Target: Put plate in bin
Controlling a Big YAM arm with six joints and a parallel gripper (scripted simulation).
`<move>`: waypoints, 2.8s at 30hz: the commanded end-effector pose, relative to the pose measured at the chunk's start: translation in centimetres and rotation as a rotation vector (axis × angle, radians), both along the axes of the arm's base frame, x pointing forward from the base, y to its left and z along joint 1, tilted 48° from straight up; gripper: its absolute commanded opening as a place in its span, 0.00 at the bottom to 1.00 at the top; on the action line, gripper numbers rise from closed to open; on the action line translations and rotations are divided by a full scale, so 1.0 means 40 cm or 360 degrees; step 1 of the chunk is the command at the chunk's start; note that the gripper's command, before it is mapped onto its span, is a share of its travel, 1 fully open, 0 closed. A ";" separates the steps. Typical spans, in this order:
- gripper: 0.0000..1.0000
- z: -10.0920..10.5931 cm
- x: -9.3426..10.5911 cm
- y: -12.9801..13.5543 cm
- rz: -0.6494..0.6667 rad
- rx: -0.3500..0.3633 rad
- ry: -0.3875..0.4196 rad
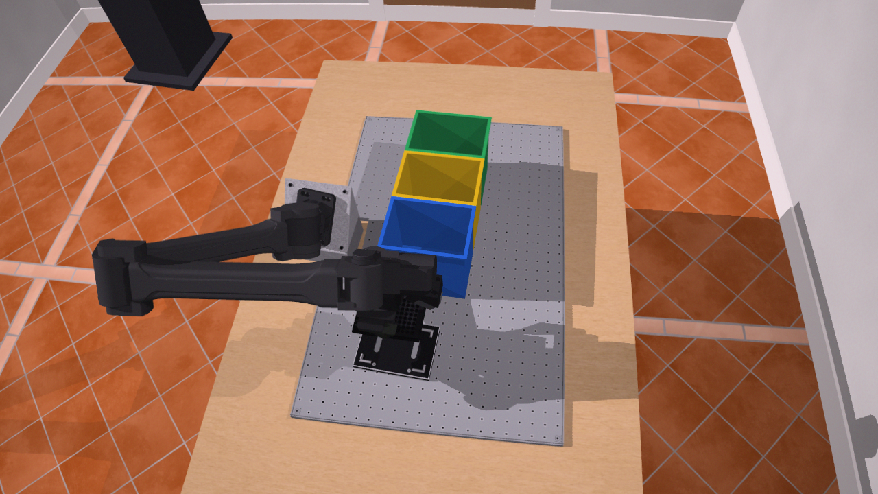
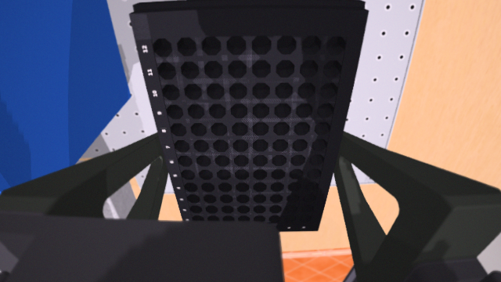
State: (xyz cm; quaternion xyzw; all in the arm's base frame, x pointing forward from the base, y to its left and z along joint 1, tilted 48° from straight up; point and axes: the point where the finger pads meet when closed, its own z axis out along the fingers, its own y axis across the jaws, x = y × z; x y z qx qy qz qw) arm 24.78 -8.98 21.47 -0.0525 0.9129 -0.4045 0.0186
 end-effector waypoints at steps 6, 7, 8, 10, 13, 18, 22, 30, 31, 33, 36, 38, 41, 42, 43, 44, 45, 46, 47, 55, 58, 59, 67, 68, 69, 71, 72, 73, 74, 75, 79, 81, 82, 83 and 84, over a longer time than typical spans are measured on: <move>0.00 0.053 0.023 0.032 -0.0020 0.0012 -0.0060; 0.00 0.055 0.022 0.035 -0.0020 0.0012 -0.0060; 0.00 0.058 0.022 0.038 -0.0020 0.0012 -0.0060; 0.00 0.064 0.021 0.045 -0.0020 0.0013 -0.0060; 0.00 0.072 0.020 0.054 -0.0020 0.0014 -0.0060; 0.00 0.081 0.018 0.061 -0.0027 0.0013 -0.0060; 0.00 0.091 0.017 0.076 -0.0020 0.0016 -0.0060; 0.00 0.113 0.013 0.102 -0.0020 0.0017 -0.0060; 0.00 0.116 0.013 0.105 -0.0020 0.0018 -0.0060; 0.00 0.119 0.013 0.108 -0.0020 0.0018 -0.0059; 0.00 0.124 0.012 0.114 -0.0020 0.0018 -0.0059; 0.00 0.129 0.016 0.123 -0.0020 0.0025 -0.0076; 0.00 0.130 0.014 0.110 -0.0051 0.0022 -0.0079; 0.00 0.131 0.012 0.105 -0.0064 0.0023 -0.0082; 0.00 0.126 0.009 0.106 -0.0057 0.0020 -0.0074; 0.00 0.125 0.009 0.110 -0.0046 0.0019 -0.0071; 0.00 0.125 0.009 0.112 -0.0042 0.0019 -0.0071; 0.00 0.125 0.009 0.112 -0.0042 0.0019 -0.0071; 0.00 0.125 0.009 0.112 -0.0042 0.0019 -0.0071; 0.00 0.125 0.009 0.112 -0.0042 0.0019 -0.0071; 0.00 0.125 0.009 0.112 -0.0042 0.0019 -0.0071; 0.00 0.125 0.009 0.112 -0.0042 0.0019 -0.0071; 0.00 0.125 0.009 0.112 -0.0042 0.0019 -0.0071; 0.00 0.125 0.009 0.112 -0.0042 0.0019 -0.0071; 0.00 0.125 0.009 0.112 -0.0042 0.0019 -0.0071; 0.00 0.125 0.009 0.112 -0.0042 0.0019 -0.0071; 0.00 0.125 0.009 0.112 -0.0042 0.0019 -0.0071; 0.00 0.125 0.009 0.112 -0.0042 0.0019 -0.0071; 0.00 0.125 0.009 0.112 -0.0042 0.0019 -0.0071; 0.00 0.125 0.009 0.112 -0.0042 0.0019 -0.0071; 0.00 0.125 0.009 0.112 -0.0042 0.0019 -0.0071; 0.00 0.125 0.009 0.112 -0.0042 0.0019 -0.0071; 0.00 0.125 0.009 0.112 -0.0042 0.0019 -0.0071; 0.00 0.125 0.009 0.112 -0.0042 0.0019 -0.0071; 0.00 0.125 0.009 0.112 -0.0042 0.0019 -0.0071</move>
